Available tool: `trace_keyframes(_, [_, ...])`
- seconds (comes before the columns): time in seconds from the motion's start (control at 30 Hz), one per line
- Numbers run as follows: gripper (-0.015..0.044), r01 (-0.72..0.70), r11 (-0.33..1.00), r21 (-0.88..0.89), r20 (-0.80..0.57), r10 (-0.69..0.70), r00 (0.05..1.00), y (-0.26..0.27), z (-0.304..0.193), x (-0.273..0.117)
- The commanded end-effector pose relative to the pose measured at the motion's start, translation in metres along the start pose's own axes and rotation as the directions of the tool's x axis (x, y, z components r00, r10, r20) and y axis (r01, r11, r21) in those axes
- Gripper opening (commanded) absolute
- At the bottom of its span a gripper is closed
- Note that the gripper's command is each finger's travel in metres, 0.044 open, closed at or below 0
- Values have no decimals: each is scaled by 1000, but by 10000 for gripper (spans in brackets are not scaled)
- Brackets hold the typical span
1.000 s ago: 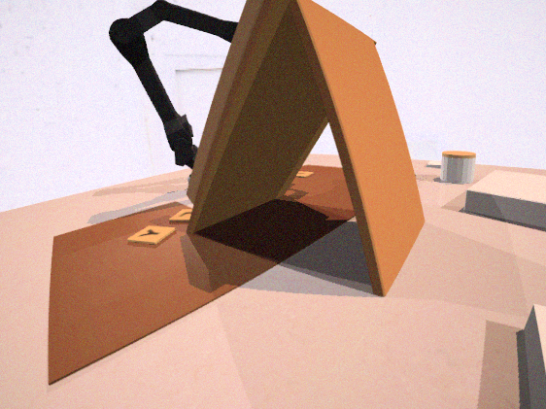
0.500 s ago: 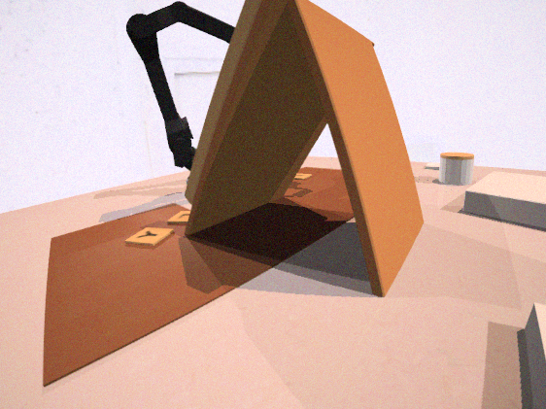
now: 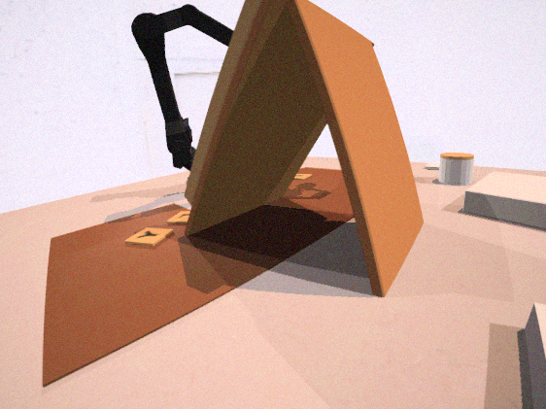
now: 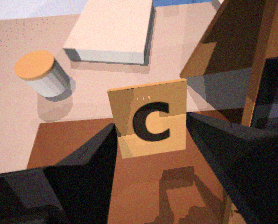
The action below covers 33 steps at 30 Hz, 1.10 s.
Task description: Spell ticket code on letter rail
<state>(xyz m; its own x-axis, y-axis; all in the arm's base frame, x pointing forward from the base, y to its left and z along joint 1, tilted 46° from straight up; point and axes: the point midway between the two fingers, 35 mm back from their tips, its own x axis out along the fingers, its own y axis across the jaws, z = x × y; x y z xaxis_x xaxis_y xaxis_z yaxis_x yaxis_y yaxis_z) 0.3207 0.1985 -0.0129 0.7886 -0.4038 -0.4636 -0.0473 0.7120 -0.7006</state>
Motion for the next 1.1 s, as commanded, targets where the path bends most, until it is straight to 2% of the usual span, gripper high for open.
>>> trace_keyframes(0.0, [0,-7,1000,-8,3,7,1000,2,-1,1])
trace_keyframes(1.07, [0,-7,1000,-9,2,7,1000,-11,-1,0])
